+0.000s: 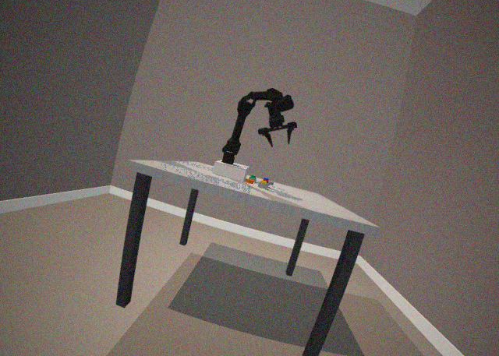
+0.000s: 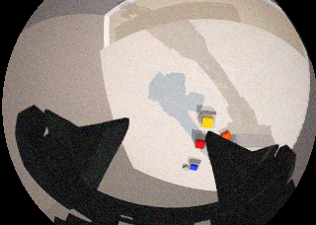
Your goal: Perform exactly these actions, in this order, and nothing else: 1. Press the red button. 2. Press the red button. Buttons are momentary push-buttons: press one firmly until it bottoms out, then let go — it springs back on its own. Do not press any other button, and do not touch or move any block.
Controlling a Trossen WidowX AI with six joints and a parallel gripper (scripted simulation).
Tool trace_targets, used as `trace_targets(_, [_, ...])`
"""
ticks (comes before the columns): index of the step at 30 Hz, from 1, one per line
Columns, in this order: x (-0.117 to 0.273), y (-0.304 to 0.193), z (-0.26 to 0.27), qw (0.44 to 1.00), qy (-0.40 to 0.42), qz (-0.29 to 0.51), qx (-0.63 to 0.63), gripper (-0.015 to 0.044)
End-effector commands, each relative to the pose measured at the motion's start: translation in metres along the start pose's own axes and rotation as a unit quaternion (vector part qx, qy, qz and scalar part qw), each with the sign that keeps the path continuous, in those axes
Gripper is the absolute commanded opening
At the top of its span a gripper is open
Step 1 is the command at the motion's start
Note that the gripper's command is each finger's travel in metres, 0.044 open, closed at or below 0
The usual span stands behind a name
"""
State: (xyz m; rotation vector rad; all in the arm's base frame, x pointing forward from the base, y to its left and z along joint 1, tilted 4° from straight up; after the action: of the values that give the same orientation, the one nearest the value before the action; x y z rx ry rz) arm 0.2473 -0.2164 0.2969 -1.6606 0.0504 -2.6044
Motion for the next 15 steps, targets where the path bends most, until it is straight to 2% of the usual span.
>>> trace_targets(1, [-0.041,-0.056,0.01,0.969,-0.056,0.02,0.239,0.04])
trace_targets(5, [-0.07,-0.097,0.008,0.911,-0.098,0.046,0.399,0.04])
trace_targets(8, [-0.09,-0.128,0.002,0.845,-0.126,0.067,0.516,0.04])
trace_targets(15, [-0.126,-0.197,-0.03,0.625,-0.177,0.117,0.751,0.04])
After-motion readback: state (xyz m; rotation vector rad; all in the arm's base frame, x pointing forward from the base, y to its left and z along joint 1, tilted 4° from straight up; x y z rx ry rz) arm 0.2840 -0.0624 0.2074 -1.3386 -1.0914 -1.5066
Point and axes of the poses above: the point midway between the two fingers, 35 mm back from their tips, its own x axis back along the fingers, its own z axis across the jaws, y = z × x, the point moved 9 cm from there along x, back along the fingers, and after that the axes turned 9 degrees about x, right-handed, at the moved point
